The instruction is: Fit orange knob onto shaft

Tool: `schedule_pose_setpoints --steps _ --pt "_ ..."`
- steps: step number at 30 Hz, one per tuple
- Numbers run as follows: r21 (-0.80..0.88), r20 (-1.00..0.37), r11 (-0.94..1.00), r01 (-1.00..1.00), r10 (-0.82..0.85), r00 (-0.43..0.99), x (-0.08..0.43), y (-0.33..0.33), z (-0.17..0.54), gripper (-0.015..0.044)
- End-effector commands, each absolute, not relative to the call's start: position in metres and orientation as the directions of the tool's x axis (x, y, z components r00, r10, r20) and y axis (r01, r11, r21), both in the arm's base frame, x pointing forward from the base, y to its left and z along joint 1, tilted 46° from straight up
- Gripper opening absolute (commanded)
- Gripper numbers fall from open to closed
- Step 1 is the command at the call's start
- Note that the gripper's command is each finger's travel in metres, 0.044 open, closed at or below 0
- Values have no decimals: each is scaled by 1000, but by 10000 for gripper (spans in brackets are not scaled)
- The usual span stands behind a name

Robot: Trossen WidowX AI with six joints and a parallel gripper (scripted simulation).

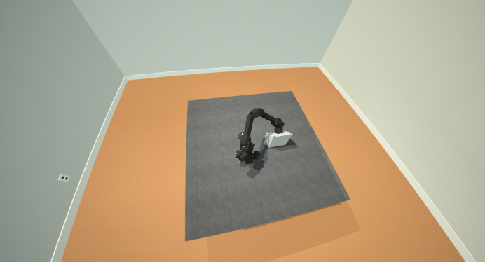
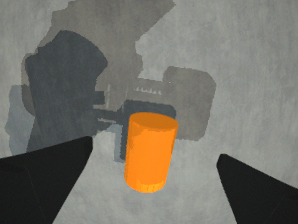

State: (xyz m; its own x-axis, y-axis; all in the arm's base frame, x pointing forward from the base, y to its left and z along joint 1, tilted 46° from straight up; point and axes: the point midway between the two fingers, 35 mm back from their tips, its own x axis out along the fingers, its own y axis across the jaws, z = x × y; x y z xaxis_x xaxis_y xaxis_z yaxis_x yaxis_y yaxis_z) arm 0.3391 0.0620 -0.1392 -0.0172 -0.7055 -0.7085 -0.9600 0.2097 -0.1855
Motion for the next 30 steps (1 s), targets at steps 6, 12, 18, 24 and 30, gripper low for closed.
schedule_pose_setpoints --steps 6,12,18,24,30 --pt "-173 -701 205 -963 -713 -25 336 48 -154 440" --pt "-173 -700 204 -963 -713 -25 335 41 -160 440" --pt "-174 -700 204 -963 -714 -25 334 35 -166 440" --pt "-174 -700 204 -963 -714 -25 334 34 -166 335" --pt "-174 -700 204 -963 -714 -25 334 34 -166 240"
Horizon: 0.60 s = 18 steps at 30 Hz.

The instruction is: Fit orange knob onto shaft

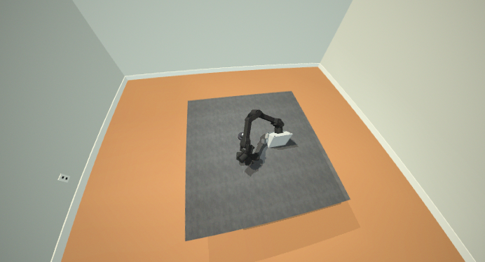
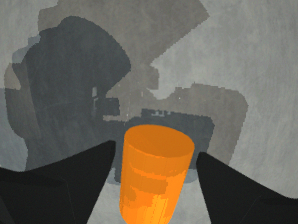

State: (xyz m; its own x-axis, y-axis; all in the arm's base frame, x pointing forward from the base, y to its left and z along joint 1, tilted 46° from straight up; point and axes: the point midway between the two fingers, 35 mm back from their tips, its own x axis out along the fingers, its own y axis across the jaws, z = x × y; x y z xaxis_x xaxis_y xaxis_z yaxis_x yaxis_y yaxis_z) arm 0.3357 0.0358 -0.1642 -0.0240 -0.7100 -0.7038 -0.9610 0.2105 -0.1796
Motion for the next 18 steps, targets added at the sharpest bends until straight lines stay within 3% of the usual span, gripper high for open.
schedule_pose_setpoints --steps 1,8,18 --pt "-174 -700 204 -963 -714 -25 334 34 -166 240" --pt "-174 -700 204 -963 -714 -25 334 34 -166 240" --pt "-174 -700 204 -963 -714 -25 334 34 -166 181"
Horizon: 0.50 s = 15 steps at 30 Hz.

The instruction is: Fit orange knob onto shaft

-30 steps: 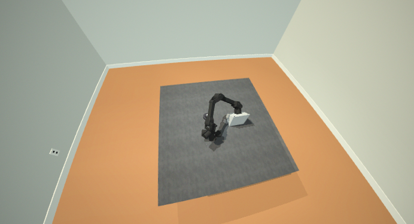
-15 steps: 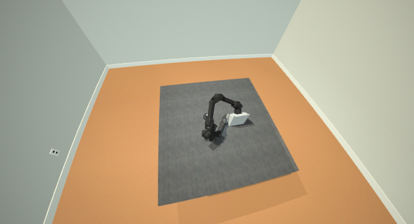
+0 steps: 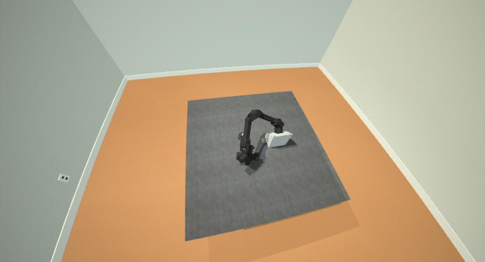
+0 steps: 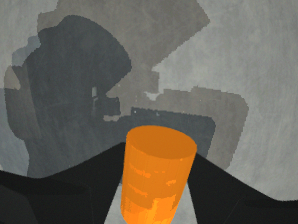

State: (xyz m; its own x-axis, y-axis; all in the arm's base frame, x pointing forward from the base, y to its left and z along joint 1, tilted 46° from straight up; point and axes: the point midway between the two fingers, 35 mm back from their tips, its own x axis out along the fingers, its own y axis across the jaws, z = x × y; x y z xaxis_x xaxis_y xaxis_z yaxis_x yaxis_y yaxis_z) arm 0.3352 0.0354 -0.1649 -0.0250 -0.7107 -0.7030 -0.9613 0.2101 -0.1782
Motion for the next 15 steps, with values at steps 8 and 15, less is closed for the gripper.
schedule_pose_setpoints --steps 8,15 --pt "-176 -733 209 -962 -680 -13 334 35 -163 181" --pt "-178 -804 209 -962 -594 19 333 34 -155 181"
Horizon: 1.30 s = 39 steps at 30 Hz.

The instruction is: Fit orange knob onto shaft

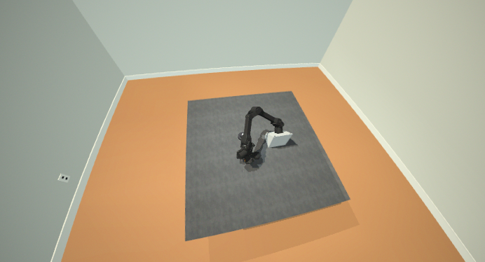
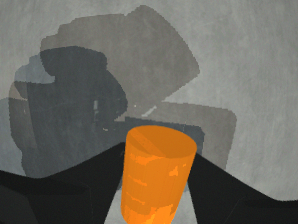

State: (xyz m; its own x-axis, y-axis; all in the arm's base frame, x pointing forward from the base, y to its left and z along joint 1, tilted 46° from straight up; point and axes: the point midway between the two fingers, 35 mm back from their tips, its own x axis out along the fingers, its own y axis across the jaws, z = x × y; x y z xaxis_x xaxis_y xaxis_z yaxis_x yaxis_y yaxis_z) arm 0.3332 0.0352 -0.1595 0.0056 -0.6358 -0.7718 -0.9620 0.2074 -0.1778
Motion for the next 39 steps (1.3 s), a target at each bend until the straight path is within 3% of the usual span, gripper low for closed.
schedule_pose_setpoints --steps 1,39 --pt "-178 -812 209 -962 -583 23 333 34 -154 181" --pt "-177 -977 207 -962 -155 146 324 21 -127 181"
